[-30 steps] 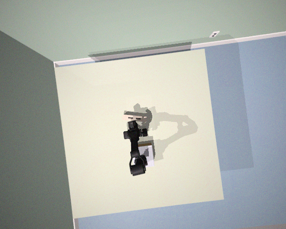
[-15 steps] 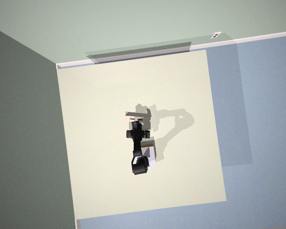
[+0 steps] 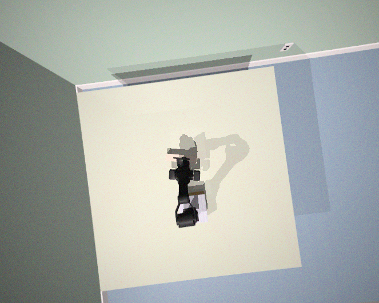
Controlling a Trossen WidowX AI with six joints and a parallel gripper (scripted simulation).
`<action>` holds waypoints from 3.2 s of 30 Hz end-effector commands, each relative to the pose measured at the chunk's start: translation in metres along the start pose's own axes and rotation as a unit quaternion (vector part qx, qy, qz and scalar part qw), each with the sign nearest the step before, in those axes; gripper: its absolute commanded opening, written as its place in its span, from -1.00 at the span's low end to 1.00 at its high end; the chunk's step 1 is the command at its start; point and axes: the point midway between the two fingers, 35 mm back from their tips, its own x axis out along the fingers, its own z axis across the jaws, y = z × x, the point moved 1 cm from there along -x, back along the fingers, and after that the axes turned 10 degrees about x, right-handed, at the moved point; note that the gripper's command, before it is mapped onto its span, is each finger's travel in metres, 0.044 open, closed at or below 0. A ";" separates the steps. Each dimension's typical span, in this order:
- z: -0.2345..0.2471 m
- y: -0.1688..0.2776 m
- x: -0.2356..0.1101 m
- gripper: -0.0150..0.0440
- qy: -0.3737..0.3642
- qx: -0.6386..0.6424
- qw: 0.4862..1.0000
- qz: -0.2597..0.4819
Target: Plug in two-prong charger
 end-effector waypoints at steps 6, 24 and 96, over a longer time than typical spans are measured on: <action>0.001 -0.013 -0.002 -0.49 -0.003 0.011 1.000 -0.002; 0.003 -0.028 -0.002 -0.49 -0.004 0.021 1.000 -0.003; 0.005 -0.036 -0.003 -0.49 -0.004 0.021 1.000 -0.003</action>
